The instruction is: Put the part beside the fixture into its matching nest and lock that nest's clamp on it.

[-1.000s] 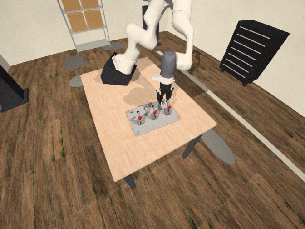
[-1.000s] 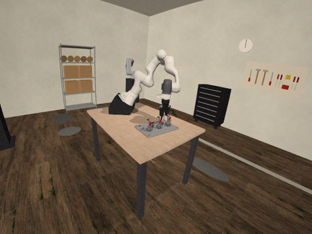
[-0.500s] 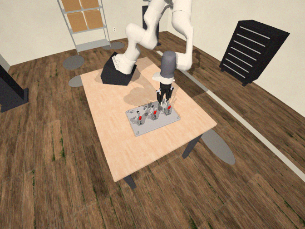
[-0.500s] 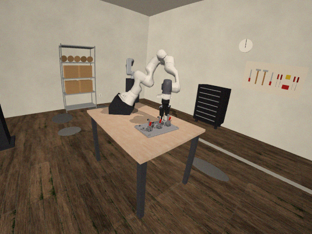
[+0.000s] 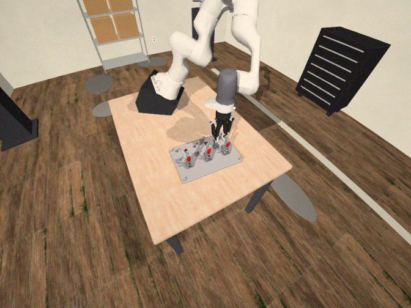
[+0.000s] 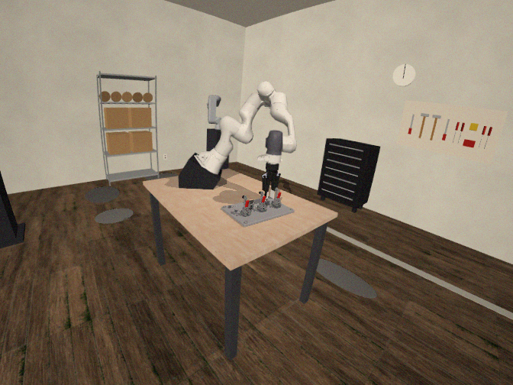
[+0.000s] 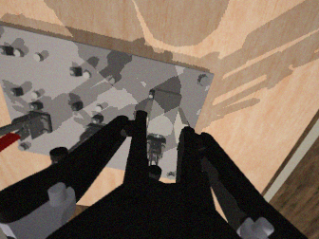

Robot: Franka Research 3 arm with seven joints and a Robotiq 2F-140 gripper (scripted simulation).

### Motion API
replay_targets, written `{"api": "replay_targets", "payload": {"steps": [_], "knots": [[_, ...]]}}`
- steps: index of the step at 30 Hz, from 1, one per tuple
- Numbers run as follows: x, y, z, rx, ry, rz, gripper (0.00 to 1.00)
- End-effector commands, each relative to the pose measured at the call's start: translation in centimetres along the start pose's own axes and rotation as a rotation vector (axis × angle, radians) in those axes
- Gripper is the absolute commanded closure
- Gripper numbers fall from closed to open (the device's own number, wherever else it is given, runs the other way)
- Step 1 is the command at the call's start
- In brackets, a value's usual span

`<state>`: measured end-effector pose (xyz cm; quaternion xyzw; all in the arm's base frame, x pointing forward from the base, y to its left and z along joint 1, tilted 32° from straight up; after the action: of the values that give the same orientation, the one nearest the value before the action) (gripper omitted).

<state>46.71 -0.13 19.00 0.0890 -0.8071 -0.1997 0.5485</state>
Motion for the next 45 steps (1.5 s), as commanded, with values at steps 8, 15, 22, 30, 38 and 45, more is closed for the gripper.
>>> {"api": "replay_targets", "payload": {"steps": [8, 15, 22, 30, 38, 45], "knots": [[0.13, -0.25, -0.07, 0.001, -0.002, 0.002, 1.00], [0.14, -0.26, -0.06, 0.001, -0.002, 0.002, 1.00], [0.14, -0.26, -0.05, 0.001, -0.002, 0.002, 1.00], [0.14, -0.26, -0.05, 0.001, -0.002, 0.002, 0.42], [0.14, -0.26, -0.05, 0.001, -0.002, 0.002, 0.42], [0.14, -0.26, -0.05, 0.001, -0.002, 0.002, 0.42]]}}
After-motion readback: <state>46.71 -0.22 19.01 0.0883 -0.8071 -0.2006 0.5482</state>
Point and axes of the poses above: the point where the finger pads meet when closed, its own x axis back along the fingers, its own y axis across the jaws, z = x × y, the point moved 5 cm from there along x, back along the fingers, and after that the axes turned 5 degrees about x, right-handed, at the moved point
